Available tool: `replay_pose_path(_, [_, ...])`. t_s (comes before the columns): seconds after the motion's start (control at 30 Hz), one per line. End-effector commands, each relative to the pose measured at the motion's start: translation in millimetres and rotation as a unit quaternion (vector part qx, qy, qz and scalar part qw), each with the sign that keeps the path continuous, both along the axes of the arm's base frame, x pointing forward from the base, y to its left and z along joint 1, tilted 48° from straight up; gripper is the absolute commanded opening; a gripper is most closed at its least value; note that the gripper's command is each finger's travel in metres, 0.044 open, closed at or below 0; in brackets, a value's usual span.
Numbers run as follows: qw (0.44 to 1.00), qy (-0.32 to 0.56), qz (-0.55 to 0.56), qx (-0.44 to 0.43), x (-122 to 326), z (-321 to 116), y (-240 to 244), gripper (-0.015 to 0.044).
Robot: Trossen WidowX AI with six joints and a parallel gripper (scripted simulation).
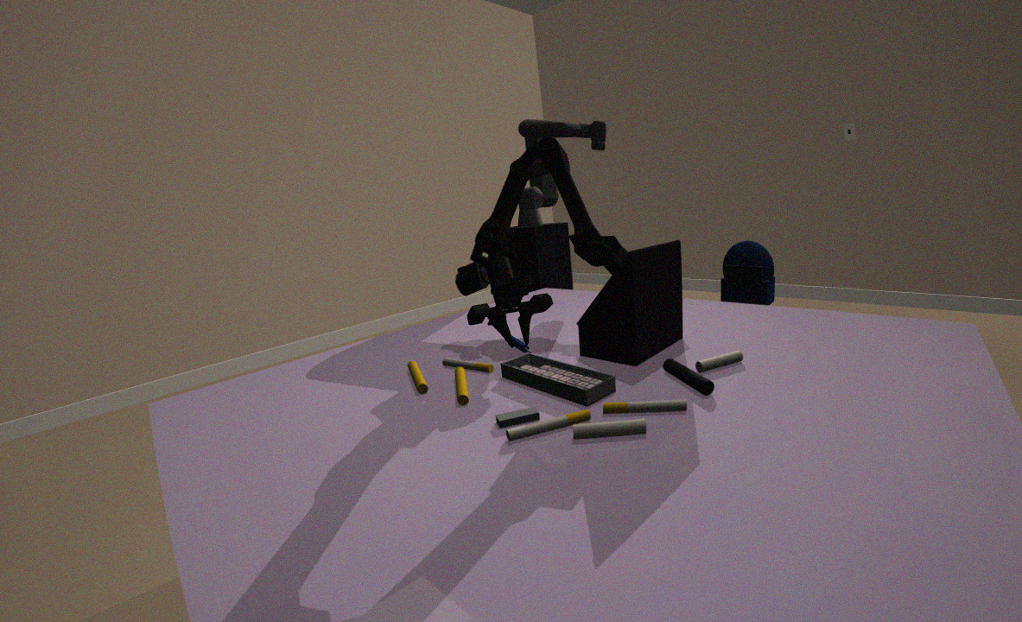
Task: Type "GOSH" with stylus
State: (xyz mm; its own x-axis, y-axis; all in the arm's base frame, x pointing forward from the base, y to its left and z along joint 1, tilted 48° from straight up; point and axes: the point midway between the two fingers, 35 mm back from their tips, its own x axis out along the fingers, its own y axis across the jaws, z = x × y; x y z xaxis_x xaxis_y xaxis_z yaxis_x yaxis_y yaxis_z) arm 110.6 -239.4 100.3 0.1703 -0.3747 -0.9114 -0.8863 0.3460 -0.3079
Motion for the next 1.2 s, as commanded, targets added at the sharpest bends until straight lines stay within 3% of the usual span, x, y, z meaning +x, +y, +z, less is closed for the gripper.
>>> replay_pose_path(0.0, [1.000,0.001,0.001,0.004,0,-3,0,0.0150])
replay_pose_path(0.1, [1.000,0.001,0.001,0.004,0,-3,0,0.0150])
replay_pose_path(0.27, [1.000,0.001,0.000,0.001,0,-1,0,0.0019])
replay_pose_path(0.37, [1.000,0.001,0.000,0.001,0,-1,0,0.0000])
replay_pose_path(1.17, [1.000,0.000,0.000,0.002,3,32,37,0.0000])
